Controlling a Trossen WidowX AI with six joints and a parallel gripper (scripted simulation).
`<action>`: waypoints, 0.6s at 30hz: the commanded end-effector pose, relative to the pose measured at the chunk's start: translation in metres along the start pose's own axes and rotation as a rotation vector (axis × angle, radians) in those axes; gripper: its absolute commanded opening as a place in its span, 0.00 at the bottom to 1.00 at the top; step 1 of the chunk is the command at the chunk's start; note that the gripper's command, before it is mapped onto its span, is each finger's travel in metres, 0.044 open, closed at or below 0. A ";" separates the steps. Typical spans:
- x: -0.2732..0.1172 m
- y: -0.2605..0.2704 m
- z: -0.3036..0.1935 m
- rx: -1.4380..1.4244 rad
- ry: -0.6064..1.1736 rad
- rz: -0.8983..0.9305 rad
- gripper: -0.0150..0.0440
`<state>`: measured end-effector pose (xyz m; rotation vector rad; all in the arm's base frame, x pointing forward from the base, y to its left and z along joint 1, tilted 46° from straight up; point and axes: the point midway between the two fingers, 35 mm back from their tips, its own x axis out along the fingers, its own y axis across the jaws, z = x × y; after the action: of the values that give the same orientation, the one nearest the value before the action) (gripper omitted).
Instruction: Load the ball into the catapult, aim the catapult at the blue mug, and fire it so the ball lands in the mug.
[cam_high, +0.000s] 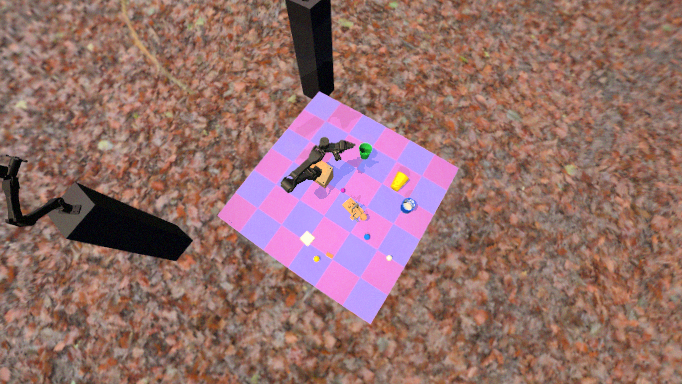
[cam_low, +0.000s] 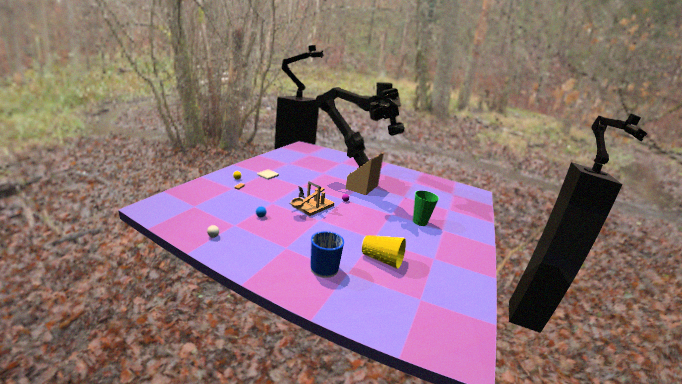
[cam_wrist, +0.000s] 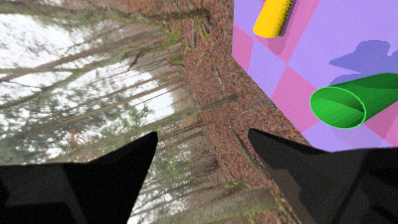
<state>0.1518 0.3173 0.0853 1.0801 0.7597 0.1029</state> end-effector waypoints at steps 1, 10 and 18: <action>0.017 -0.002 0.021 -0.093 -0.070 -0.077 1.00; 0.045 -0.013 0.072 -0.275 -0.192 -0.275 1.00; 0.060 -0.026 0.121 -0.425 -0.256 -0.485 1.00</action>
<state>0.2478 0.2519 0.0653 0.5680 0.6905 -0.2190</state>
